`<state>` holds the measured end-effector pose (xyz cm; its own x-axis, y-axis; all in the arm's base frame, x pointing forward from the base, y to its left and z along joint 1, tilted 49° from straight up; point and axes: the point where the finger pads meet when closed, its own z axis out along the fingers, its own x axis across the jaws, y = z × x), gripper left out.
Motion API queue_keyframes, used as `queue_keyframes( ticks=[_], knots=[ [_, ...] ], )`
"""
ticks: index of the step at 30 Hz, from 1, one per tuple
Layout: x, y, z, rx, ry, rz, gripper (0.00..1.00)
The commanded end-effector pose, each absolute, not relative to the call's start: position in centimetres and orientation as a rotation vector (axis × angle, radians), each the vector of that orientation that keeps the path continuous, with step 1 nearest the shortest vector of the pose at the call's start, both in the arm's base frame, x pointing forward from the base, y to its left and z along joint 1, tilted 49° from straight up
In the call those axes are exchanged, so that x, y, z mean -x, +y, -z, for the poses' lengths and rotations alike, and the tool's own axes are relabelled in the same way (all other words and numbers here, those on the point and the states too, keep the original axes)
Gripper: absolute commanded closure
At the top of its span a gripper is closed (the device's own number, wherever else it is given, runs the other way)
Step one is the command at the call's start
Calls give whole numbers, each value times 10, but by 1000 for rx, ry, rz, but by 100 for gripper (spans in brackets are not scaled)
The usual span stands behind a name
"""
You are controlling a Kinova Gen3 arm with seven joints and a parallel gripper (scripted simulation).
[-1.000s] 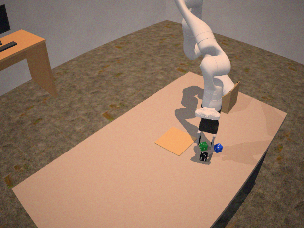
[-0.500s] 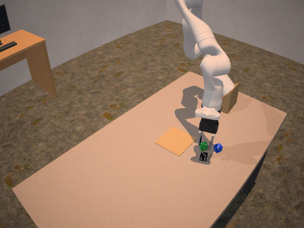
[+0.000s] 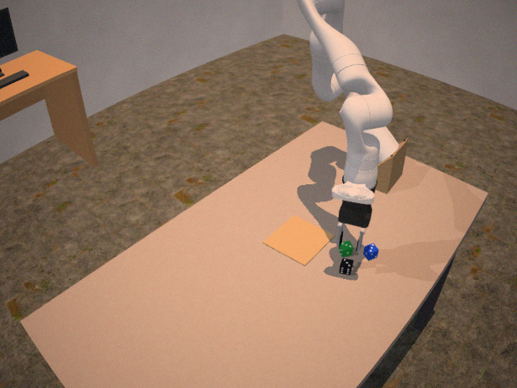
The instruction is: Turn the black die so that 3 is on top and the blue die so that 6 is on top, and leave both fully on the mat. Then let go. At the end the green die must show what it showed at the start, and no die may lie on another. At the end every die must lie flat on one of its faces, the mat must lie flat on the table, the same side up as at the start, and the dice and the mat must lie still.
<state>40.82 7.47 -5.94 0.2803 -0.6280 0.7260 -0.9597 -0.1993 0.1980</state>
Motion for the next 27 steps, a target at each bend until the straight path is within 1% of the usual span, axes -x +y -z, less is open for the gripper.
queue_keyframes(
  ticks=[1, 27],
  knots=[
    [-409, 76, 59, -1919, -1424, -670, 13],
    [-409, 70, 64, -1917, -1424, -667, 13]
  ],
)
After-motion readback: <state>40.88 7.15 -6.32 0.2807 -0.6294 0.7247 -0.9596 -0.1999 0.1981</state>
